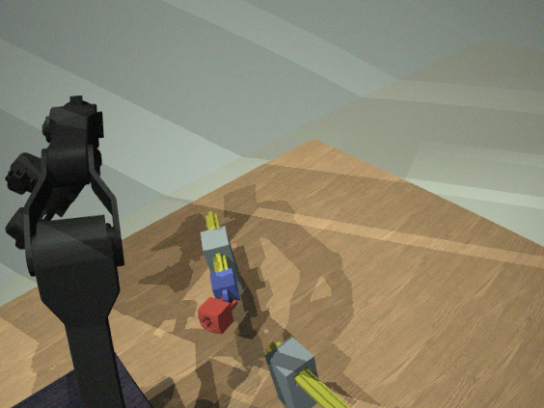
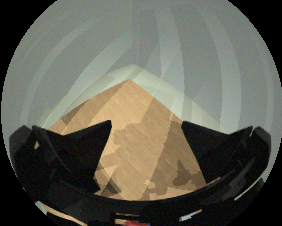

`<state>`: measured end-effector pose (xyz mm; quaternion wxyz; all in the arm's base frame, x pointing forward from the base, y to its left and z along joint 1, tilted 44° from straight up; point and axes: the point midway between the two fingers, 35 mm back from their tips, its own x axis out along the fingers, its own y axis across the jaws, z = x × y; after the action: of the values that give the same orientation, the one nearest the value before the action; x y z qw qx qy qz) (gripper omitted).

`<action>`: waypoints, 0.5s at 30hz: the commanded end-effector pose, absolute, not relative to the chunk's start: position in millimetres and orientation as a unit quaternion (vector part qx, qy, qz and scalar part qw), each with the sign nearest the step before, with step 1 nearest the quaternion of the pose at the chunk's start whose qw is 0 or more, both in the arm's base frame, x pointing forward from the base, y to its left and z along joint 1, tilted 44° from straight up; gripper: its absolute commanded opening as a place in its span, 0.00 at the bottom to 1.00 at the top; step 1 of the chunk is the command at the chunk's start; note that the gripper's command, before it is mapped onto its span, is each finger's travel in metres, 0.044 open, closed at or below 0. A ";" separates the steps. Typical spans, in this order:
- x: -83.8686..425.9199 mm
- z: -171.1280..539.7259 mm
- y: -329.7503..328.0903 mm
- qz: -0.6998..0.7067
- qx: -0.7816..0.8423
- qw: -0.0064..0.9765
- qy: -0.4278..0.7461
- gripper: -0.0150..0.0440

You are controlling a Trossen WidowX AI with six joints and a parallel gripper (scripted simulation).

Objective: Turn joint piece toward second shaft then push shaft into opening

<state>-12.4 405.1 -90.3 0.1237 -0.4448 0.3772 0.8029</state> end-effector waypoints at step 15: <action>34.4 -81.9 352.3 0.599 -0.493 0.238 0.584 1.00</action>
<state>25.5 362.2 -86.0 0.2143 -0.4858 0.5534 0.6417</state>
